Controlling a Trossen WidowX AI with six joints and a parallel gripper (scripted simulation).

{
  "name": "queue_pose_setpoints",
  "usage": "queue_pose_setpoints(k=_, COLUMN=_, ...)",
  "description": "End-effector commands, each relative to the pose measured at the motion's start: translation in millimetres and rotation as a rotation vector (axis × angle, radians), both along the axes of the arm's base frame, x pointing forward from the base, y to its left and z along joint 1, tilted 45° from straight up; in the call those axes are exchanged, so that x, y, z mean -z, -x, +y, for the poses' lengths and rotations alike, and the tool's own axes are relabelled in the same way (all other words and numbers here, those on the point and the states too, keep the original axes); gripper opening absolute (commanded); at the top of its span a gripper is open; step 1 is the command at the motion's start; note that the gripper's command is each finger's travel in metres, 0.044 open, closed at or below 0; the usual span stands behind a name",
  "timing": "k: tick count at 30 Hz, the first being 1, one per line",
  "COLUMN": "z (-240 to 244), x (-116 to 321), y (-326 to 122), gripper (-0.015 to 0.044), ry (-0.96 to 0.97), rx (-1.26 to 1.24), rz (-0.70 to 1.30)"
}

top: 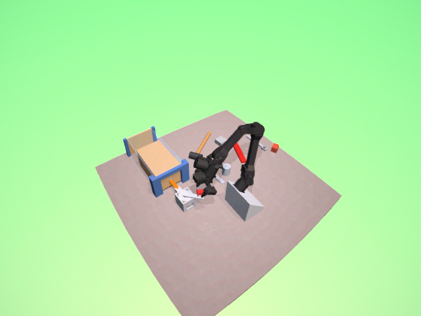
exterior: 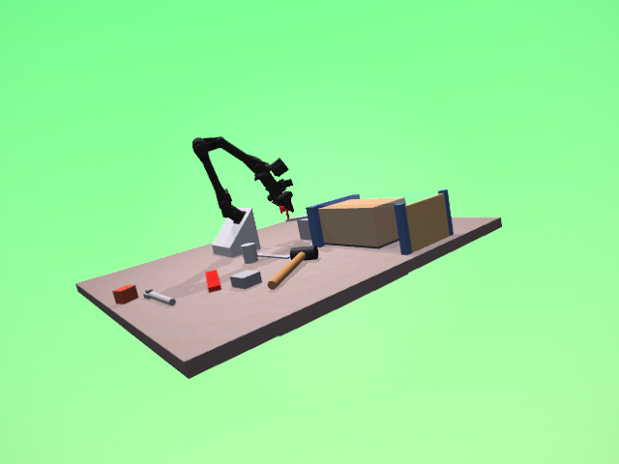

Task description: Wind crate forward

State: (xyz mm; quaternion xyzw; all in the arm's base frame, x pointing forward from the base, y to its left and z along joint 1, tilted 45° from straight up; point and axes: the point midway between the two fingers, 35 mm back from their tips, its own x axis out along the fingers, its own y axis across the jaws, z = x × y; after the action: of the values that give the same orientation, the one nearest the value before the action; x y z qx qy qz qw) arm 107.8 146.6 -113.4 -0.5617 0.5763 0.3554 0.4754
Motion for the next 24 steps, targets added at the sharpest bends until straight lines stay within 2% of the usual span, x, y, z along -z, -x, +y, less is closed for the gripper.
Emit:
queue_pose_setpoints(k=1, z=-1, x=0, y=0, gripper=0.0440, ry=0.004, rx=0.000, rz=-0.002)
queue_pose_setpoints(k=6, z=10, x=-9, y=-1, gripper=0.0440, ry=0.002, rx=0.000, rz=-0.002)
queue_pose_setpoints(k=11, z=44, x=-46, y=3, gripper=0.0440, ry=-0.001, rx=0.000, rz=0.001)
queue_pose_setpoints(k=24, z=46, x=-50, y=4, gripper=0.0440, ry=-0.001, rx=0.000, rz=0.001)
